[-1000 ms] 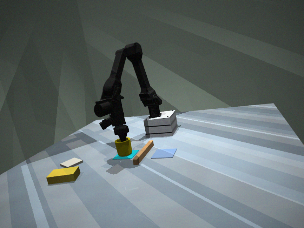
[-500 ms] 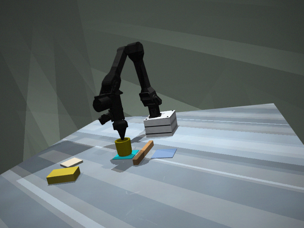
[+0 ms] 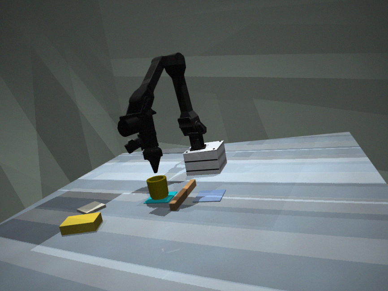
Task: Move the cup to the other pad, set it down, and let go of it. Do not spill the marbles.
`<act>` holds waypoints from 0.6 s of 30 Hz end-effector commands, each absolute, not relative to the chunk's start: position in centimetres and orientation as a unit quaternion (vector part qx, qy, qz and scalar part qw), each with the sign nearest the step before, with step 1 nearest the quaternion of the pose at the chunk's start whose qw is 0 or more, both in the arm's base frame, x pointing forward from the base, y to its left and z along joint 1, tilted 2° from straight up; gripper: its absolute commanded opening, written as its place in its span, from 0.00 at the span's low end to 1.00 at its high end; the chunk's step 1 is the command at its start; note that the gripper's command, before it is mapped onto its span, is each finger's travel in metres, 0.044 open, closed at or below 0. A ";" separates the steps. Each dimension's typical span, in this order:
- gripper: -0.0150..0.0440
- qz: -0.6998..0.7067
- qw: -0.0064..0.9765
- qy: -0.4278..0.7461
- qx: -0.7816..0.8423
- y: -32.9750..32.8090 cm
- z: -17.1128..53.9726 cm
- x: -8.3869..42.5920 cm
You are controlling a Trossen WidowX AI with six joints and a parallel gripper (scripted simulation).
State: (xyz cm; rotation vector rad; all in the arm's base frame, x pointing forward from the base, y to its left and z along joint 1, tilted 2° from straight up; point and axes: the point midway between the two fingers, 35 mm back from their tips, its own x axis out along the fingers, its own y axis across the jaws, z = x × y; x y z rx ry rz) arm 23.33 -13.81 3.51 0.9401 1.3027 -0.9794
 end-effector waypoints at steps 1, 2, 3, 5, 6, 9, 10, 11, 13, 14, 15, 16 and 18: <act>0.59 -0.421 0.589 0.560 0.404 -13.8 3.4 23.3; 0.64 -0.421 0.589 0.560 0.404 -13.8 3.4 23.3; 0.68 -0.421 0.589 0.560 0.404 -13.8 3.4 23.3; 0.77 -0.421 0.589 0.560 0.404 -13.8 3.4 23.3; 0.81 -0.421 0.589 0.560 0.404 -13.8 3.4 23.3; 0.95 -0.421 0.589 0.560 0.404 -13.8 3.7 23.4; 0.99 -0.421 0.589 0.560 0.404 -13.8 3.9 23.4; 1.00 -0.420 0.589 0.560 0.404 -13.8 4.1 23.4; 1.00 -0.420 0.589 0.560 0.404 -13.8 4.9 23.4; 1.00 -0.420 0.590 0.559 0.404 -13.8 5.3 23.4; 1.00 -0.420 0.590 0.559 0.404 -13.8 5.8 23.4; 1.00 -0.420 0.590 0.559 0.404 -13.8 6.3 23.4; 1.00 -0.419 0.590 0.559 0.404 -13.7 7.3 23.3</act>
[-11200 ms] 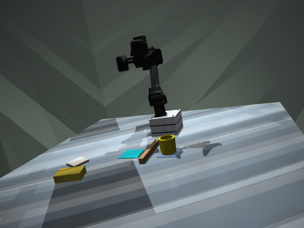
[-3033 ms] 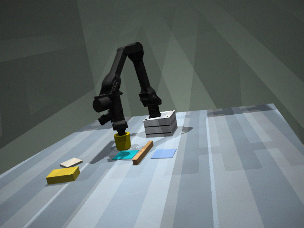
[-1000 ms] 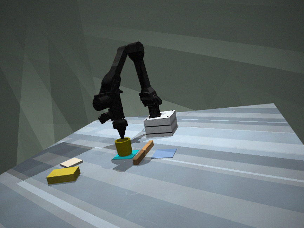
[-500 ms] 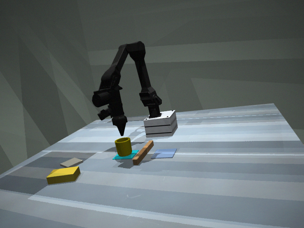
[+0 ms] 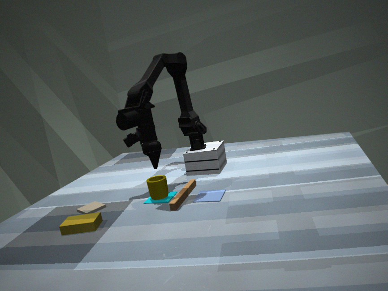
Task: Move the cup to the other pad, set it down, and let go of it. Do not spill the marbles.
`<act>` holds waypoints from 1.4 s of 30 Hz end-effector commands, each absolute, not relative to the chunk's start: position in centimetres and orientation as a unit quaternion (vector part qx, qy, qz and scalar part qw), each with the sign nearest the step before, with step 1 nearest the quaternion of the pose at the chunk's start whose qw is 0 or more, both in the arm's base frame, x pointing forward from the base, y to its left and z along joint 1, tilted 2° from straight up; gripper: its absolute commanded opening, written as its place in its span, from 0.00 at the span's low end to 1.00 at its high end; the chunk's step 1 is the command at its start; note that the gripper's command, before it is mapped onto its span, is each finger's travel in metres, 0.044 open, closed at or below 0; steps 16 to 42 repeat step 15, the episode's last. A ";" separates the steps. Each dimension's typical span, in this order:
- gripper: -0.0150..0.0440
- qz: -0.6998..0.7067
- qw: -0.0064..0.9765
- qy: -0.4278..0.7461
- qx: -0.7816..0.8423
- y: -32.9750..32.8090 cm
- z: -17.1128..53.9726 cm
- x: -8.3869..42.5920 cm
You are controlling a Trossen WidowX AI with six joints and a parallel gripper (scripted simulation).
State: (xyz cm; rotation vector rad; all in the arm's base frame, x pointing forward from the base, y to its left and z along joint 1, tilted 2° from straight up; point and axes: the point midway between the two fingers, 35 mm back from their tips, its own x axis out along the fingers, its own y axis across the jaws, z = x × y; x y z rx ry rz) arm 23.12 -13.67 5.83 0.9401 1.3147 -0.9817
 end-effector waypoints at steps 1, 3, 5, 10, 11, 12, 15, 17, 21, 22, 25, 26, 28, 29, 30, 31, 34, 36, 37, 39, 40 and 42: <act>1.00 -0.419 0.591 0.559 0.404 -13.7 7.7 23.2; 1.00 -0.419 0.591 0.559 0.404 -13.6 8.6 23.2; 1.00 -0.418 0.591 0.559 0.404 -13.6 9.4 23.1; 1.00 -0.420 0.590 0.558 0.404 -13.6 9.5 23.0; 1.00 -0.420 0.590 0.558 0.404 -13.6 9.5 23.0; 1.00 -0.420 0.590 0.558 0.404 -13.6 9.5 23.0; 1.00 -0.420 0.590 0.558 0.404 -13.6 9.5 23.0; 1.00 -0.420 0.590 0.558 0.404 -13.6 9.5 23.0; 1.00 -0.420 0.590 0.558 0.404 -13.6 9.5 23.0; 1.00 -0.420 0.590 0.558 0.404 -13.6 9.5 23.0; 1.00 -0.420 0.590 0.558 0.404 -13.6 9.5 23.0; 1.00 -0.420 0.590 0.558 0.404 -13.6 9.5 23.0; 1.00 -0.420 0.590 0.558 0.404 -13.6 9.5 23.0; 1.00 -0.420 0.590 0.558 0.404 -13.6 9.5 23.0; 1.00 -0.420 0.590 0.558 0.404 -13.6 9.5 23.0; 1.00 -0.420 0.590 0.558 0.404 -13.6 9.5 23.0; 1.00 -0.420 0.590 0.558 0.404 -13.6 9.5 23.0; 1.00 -0.420 0.590 0.558 0.404 -13.6 9.5 23.0; 1.00 -0.420 0.590 0.558 0.404 -13.6 9.5 23.0; 1.00 -0.420 0.590 0.558 0.404 -13.6 9.5 23.0; 1.00 -0.420 0.590 0.558 0.404 -13.6 9.5 23.0; 1.00 -0.420 0.590 0.558 0.404 -13.6 9.5 23.0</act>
